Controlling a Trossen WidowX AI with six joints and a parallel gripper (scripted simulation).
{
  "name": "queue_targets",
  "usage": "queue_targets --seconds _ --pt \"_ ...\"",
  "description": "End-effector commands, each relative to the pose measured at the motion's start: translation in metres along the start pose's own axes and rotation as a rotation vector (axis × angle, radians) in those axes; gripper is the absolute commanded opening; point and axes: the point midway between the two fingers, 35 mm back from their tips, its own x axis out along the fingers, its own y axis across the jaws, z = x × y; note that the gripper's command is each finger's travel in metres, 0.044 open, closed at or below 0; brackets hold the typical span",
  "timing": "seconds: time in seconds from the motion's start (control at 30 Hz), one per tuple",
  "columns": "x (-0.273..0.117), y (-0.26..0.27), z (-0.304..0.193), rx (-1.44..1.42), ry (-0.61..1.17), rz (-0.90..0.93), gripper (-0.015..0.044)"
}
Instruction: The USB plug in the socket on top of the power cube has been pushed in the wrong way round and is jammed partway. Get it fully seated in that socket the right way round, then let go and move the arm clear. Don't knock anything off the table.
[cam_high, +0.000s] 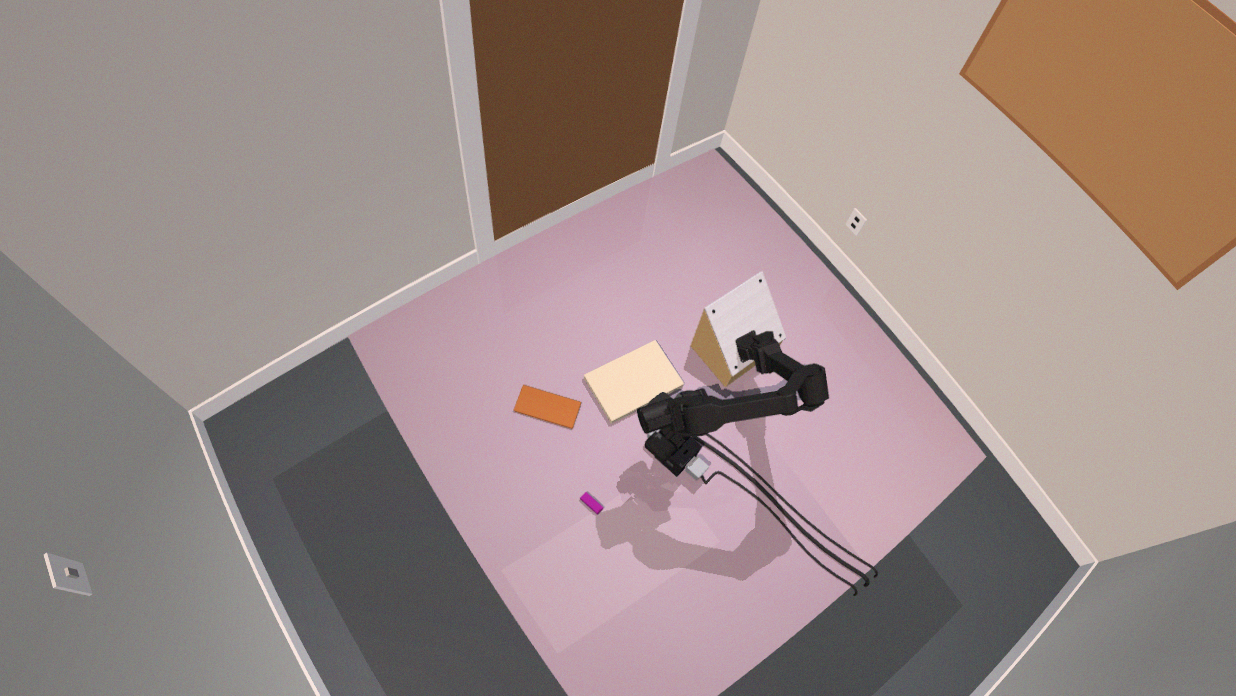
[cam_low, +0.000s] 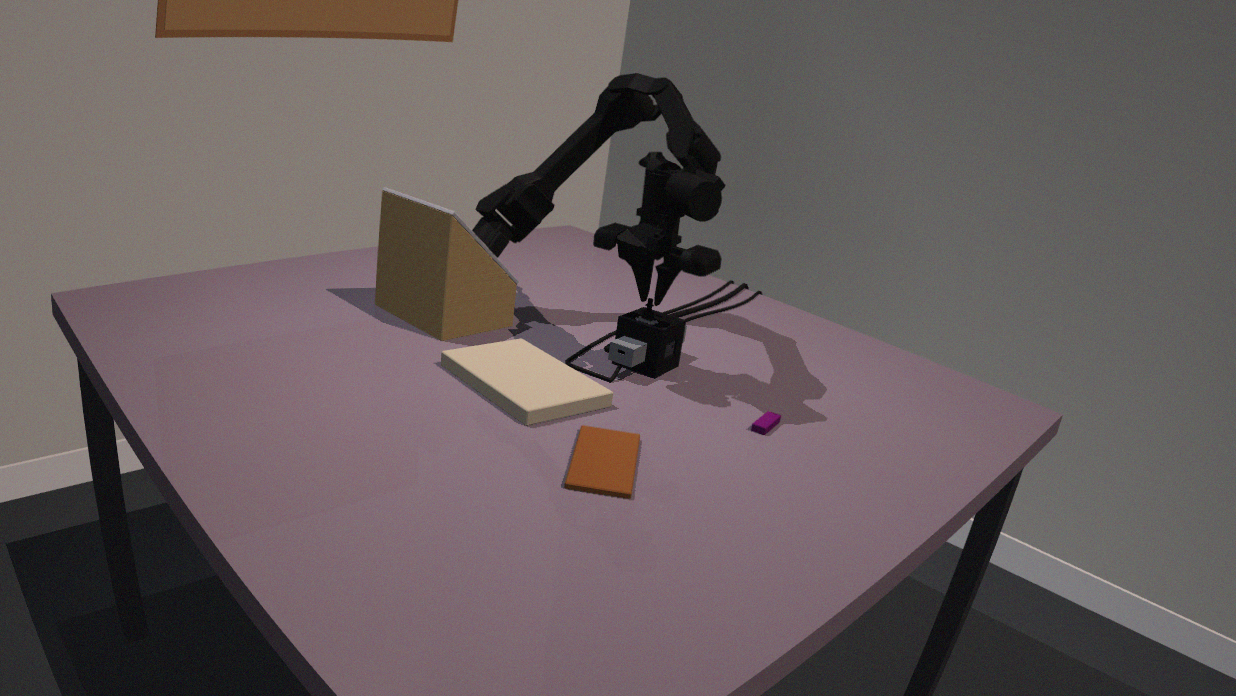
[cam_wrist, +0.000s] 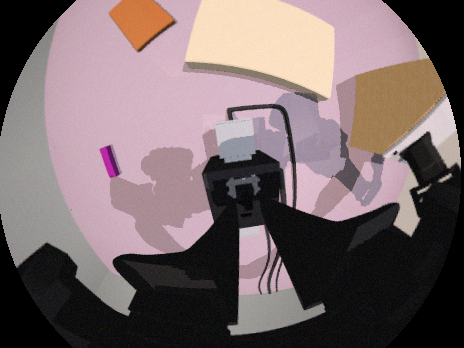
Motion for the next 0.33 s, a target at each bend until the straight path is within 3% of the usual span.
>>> queue_targets --seconds 0.0,0.3 --pt "-0.0029 0.0002 -0.0002 -0.001 0.000 0.000 0.0095" --pt "-0.0118 0.0002 -0.0007 -0.001 -0.001 0.000 0.0095"
